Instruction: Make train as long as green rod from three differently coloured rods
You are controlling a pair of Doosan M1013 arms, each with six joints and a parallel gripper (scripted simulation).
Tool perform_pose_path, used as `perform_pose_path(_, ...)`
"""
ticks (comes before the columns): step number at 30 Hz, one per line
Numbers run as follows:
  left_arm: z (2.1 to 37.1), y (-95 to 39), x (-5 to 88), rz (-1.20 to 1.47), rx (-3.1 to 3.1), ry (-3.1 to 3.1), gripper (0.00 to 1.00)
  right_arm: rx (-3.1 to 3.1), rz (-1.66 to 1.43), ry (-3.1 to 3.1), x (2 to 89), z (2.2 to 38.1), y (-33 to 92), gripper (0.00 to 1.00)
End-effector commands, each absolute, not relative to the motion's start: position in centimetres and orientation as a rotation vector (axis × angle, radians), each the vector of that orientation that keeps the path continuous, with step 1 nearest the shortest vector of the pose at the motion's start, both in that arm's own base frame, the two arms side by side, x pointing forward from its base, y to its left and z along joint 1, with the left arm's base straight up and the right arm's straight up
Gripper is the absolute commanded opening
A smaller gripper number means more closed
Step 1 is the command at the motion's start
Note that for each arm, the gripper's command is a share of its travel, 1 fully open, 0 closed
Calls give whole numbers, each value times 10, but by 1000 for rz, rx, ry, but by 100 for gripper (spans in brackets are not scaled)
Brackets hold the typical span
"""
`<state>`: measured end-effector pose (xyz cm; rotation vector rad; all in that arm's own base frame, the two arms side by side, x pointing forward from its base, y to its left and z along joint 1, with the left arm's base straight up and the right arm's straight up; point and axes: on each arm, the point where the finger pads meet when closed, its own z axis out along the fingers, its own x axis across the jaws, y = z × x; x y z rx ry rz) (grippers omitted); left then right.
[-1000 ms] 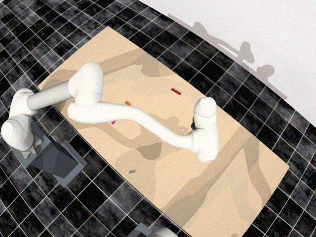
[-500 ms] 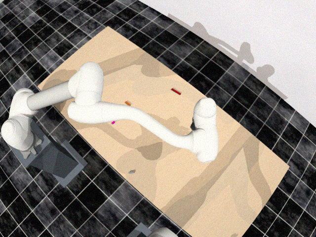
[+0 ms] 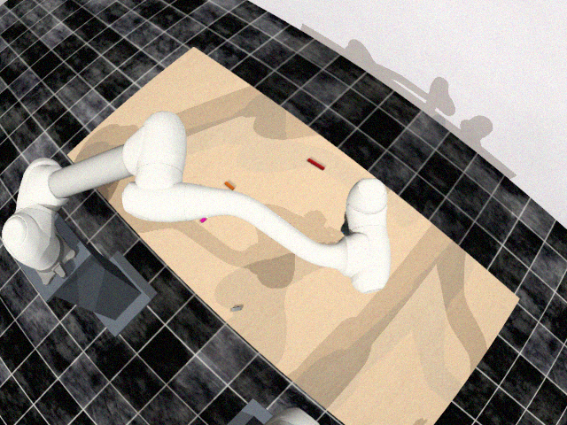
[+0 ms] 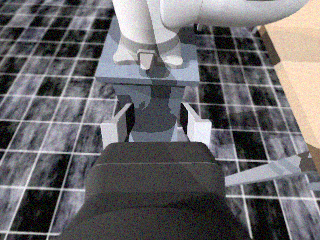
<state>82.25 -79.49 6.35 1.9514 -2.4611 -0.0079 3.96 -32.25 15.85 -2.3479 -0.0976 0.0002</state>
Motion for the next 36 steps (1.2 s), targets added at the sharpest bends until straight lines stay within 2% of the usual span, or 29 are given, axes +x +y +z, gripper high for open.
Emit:
perform_pose_path(1,53,-799,821,0,1944,-2468,54,-2354,-13,-93,42,159,-322,100)
perform_pose_path(17,36,-799,822,0,1944,-2468,54,-2354,-13,-93,42,159,-322,100)
perform_pose_path(36,35,-799,822,5,1944,-2468,54,-2354,-13,-93,42,159,-322,100)
